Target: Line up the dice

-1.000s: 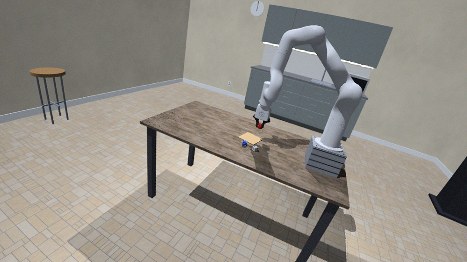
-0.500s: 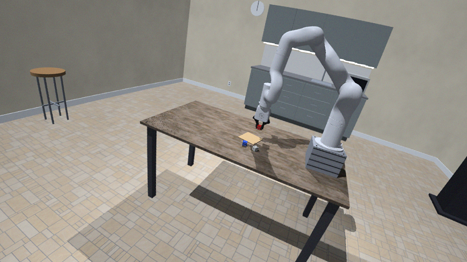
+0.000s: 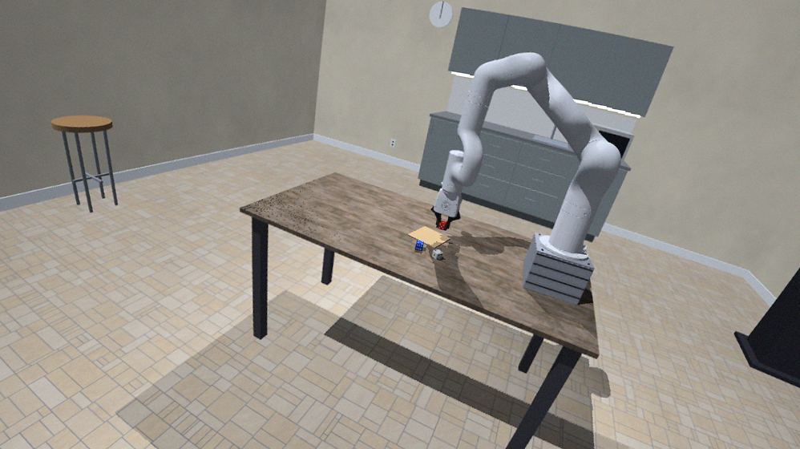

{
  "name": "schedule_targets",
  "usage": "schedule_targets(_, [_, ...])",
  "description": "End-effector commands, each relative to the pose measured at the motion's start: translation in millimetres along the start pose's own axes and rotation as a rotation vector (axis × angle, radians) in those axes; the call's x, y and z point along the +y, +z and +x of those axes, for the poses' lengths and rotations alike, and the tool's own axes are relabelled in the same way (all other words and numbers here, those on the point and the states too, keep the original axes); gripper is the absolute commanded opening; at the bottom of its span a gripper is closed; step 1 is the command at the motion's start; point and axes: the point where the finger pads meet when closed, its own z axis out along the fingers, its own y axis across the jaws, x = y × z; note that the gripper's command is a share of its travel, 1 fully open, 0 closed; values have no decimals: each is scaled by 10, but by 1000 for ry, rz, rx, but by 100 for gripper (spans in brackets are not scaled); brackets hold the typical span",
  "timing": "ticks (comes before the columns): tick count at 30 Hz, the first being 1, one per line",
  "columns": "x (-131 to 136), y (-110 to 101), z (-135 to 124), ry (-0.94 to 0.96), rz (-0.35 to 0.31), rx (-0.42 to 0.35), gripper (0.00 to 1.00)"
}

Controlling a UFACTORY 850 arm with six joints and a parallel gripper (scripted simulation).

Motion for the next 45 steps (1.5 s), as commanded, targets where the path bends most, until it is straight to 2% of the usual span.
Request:
schedule_targets(1, [-7,117,2,1,14,11,27])
schedule_targets(10, [-6,312,3,1,14,11,27])
schedule_targets(23, [-6,474,4,1,14,11,27])
schedule_targets(45, [-6,511,4,1,14,11,27])
